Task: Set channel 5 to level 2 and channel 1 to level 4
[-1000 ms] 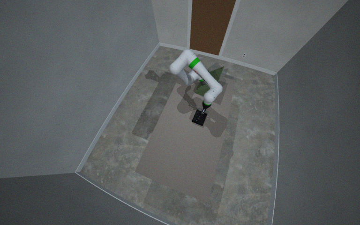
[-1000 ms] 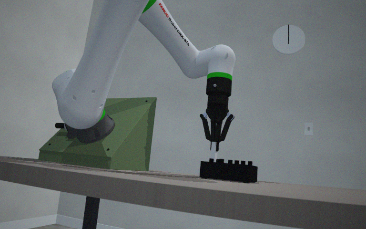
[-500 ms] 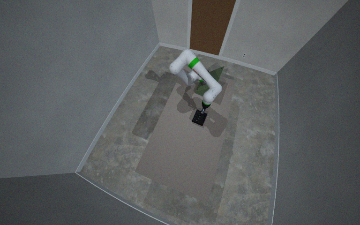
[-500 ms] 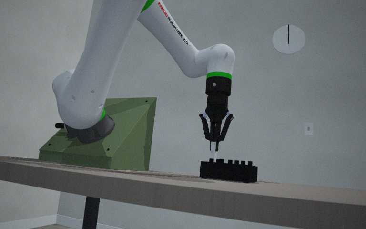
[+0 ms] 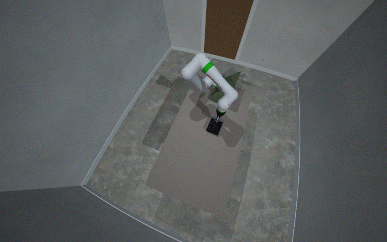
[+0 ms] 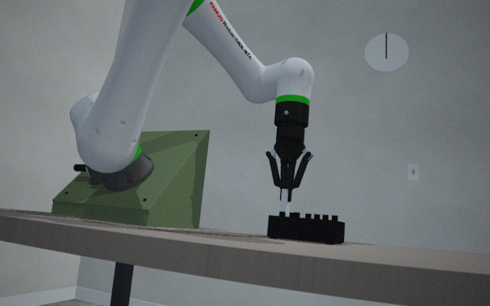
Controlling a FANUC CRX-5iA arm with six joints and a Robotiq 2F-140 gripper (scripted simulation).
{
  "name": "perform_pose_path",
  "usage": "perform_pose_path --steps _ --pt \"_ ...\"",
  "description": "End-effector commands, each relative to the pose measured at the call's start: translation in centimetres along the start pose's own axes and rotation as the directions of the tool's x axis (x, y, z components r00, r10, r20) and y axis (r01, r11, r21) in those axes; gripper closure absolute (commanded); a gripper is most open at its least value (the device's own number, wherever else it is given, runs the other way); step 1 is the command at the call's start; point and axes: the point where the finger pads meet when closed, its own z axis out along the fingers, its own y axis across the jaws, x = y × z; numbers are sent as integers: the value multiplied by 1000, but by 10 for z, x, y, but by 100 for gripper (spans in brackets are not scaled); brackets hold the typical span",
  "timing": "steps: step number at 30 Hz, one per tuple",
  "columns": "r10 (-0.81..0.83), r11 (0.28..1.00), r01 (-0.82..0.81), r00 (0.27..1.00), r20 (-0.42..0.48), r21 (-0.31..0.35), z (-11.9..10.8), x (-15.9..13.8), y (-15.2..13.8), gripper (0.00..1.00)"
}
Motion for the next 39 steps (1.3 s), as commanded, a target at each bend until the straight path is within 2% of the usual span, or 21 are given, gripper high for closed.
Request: perform_pose_path --steps 1,39 --pt "0 1000 0 1000 0 0 0 0 0 100" --pt "0 1000 0 1000 0 0 0 -3 0 100"
